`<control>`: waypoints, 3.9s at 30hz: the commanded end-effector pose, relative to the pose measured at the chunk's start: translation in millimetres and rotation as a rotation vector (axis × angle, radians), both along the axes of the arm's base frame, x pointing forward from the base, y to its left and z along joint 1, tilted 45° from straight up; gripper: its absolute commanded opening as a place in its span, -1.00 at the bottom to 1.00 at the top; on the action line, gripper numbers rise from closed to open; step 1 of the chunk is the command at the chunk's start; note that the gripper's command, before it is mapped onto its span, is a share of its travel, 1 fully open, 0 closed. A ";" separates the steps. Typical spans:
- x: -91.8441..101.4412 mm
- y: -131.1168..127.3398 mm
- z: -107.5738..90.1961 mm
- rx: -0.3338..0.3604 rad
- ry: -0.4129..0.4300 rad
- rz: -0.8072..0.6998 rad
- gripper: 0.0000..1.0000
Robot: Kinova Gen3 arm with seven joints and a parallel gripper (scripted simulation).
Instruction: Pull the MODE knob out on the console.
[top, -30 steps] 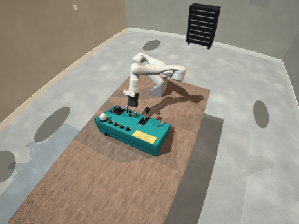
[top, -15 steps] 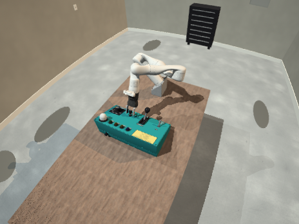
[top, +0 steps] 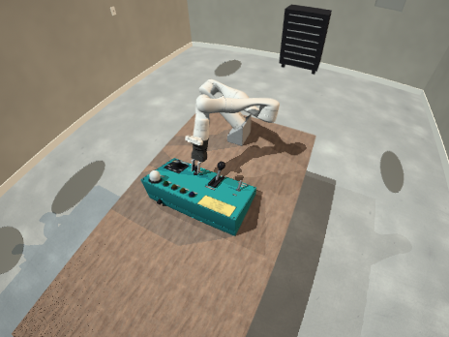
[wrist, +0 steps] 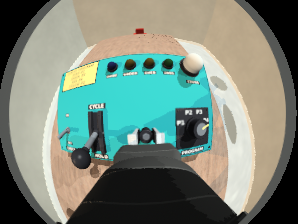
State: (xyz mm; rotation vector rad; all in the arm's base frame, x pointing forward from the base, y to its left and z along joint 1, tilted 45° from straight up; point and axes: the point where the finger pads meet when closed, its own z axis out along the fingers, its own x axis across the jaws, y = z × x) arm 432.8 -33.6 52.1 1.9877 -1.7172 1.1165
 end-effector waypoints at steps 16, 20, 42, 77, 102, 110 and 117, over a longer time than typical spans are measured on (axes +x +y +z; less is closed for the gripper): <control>0.4 0.8 0.4 0.001 -0.001 0.001 -1.00; 0.4 0.8 0.4 0.001 -0.001 0.001 -1.00; 0.1 1.2 0.9 0.001 -0.001 0.001 -1.00; -2.8 6.5 6.1 0.001 -0.001 0.001 -1.00; -4.9 10.4 10.0 0.001 -0.001 0.001 -1.00; -5.3 11.0 10.6 0.001 -0.001 0.001 -1.00; -5.4 11.2 10.9 0.001 -0.001 0.001 -1.00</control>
